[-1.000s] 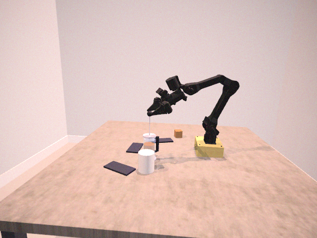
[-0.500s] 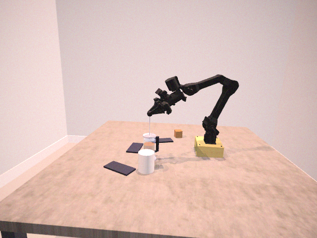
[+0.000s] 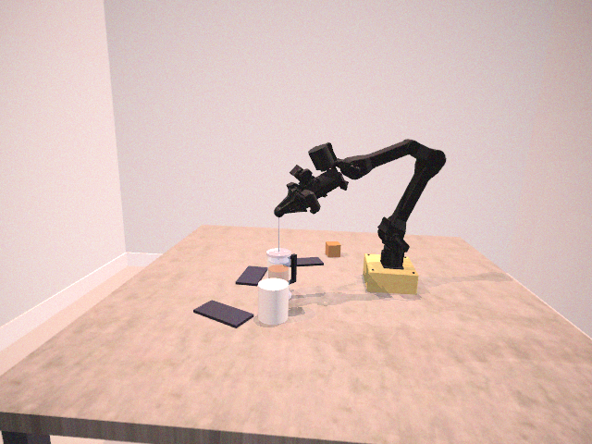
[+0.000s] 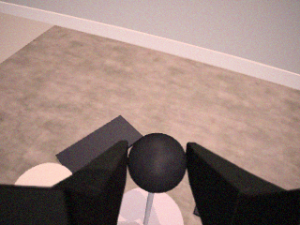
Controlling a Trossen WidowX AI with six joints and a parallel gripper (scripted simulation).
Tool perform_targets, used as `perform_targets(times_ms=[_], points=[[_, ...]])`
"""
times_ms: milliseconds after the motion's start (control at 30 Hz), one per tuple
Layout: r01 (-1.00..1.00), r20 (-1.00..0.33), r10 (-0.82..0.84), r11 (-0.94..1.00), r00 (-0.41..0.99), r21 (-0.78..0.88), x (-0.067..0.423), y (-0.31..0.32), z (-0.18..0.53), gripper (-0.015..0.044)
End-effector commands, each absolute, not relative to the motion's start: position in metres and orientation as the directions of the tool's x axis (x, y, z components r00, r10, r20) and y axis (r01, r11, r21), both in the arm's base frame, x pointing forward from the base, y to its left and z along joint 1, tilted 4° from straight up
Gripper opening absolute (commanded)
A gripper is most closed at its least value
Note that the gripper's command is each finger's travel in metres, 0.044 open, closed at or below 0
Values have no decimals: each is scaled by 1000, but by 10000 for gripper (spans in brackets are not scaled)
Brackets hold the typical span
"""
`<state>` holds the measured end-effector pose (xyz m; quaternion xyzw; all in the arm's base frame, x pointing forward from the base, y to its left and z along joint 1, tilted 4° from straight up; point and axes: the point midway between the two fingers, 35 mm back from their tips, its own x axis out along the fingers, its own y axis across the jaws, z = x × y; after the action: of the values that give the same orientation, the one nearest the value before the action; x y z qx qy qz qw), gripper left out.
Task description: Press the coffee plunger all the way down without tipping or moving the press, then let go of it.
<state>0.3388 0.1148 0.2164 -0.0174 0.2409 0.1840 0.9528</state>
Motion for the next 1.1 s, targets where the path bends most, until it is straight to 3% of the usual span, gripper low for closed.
perform_targets(times_ms=[0, 1067], points=[[-355, -476, 340, 933, 811, 60, 340, 115, 207, 124], [-355, -476, 340, 933, 811, 61, 348, 122, 155, 124]])
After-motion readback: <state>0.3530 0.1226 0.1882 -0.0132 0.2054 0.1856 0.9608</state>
